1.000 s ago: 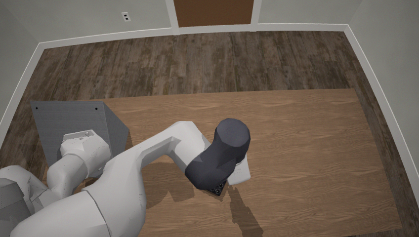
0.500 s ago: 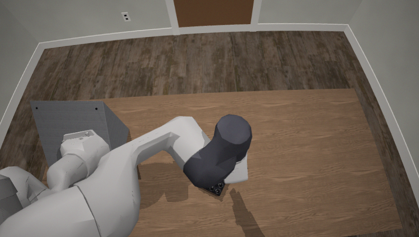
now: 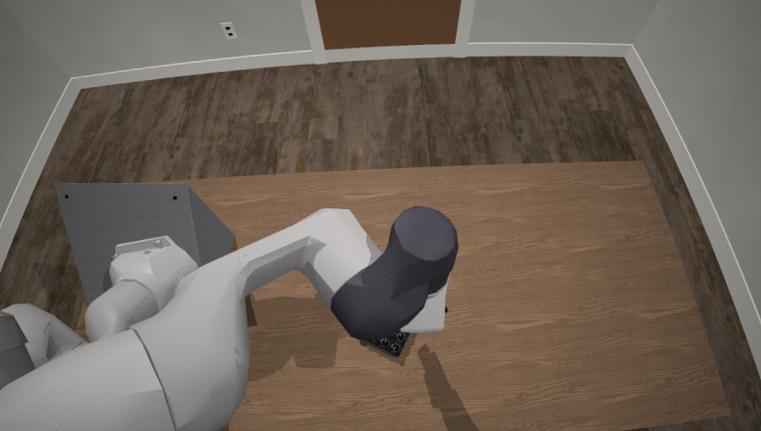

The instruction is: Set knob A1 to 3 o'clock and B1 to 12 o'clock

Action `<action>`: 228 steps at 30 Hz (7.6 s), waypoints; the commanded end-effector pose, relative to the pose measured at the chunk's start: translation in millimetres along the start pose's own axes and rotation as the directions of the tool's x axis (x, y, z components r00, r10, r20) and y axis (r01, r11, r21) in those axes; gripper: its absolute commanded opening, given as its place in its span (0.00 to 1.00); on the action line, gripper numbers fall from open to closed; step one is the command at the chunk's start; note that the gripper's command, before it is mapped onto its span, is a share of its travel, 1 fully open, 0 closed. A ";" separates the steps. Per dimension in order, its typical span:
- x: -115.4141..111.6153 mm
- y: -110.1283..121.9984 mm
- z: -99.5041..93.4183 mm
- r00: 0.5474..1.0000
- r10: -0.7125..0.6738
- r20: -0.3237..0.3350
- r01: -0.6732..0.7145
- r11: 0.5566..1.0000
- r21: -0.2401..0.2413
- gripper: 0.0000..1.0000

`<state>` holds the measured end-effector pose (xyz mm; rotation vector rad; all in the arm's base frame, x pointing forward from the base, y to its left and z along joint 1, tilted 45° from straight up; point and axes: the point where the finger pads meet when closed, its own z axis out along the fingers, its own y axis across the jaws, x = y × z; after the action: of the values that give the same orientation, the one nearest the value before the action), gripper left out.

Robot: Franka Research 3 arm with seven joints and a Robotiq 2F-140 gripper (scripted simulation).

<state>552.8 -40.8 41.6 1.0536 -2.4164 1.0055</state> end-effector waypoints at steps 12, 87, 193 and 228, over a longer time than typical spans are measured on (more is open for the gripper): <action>0.0 0.8 0.9 0.999 0.034 0.000 -0.034 0.999 -0.001 0.12; 0.1 1.2 44.9 0.999 0.034 0.000 -0.034 0.999 0.000 0.12; 0.4 0.5 44.9 0.999 0.034 0.000 -0.034 0.999 0.000 0.12; 0.4 0.5 44.9 0.999 0.034 0.000 -0.034 0.999 0.000 0.12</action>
<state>550.9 -72.0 10.1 1.0200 -2.4381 1.0132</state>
